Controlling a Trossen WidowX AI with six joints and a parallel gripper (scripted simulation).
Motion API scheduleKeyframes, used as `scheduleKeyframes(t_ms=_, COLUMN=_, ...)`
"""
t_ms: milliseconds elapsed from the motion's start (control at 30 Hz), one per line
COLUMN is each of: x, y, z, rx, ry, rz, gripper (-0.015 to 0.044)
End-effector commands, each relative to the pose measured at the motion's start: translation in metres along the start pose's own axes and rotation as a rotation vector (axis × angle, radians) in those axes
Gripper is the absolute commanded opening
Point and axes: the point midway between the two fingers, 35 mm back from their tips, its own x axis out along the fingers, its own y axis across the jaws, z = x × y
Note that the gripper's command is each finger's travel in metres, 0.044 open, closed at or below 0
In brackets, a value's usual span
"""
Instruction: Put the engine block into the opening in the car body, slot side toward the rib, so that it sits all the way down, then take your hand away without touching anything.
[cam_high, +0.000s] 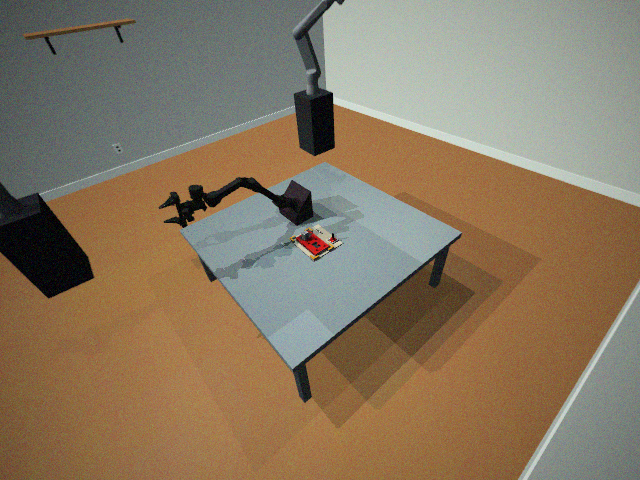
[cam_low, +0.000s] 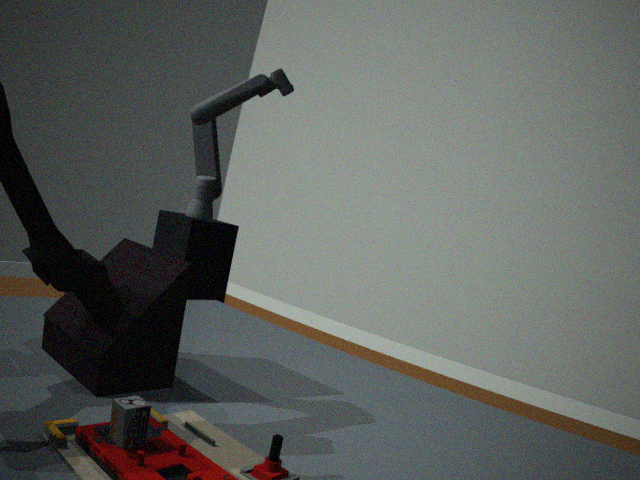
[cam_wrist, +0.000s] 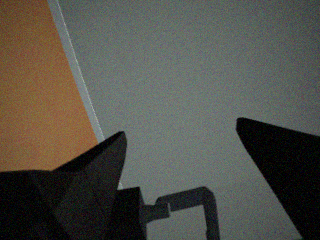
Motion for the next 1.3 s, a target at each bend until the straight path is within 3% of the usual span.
scheduleKeyframes(t_ms=0, x=0.0, y=0.0, z=0.0, rx=0.0, ry=0.0, rz=0.0, gripper=0.0426)
scheduleKeyframes(t_ms=467, x=-0.007, y=0.052, z=0.043, rx=0.315, ry=-0.04, rz=0.173, gripper=0.044)
scheduleKeyframes(t_ms=700, x=-0.02, y=0.1, z=0.076, rx=0.471, ry=-0.043, rz=0.343, gripper=0.044)
scheduleKeyframes(t_ms=1267, x=-0.1, y=0.2, z=0.182, rx=0.78, ry=-0.026, rz=0.817, gripper=0.044)
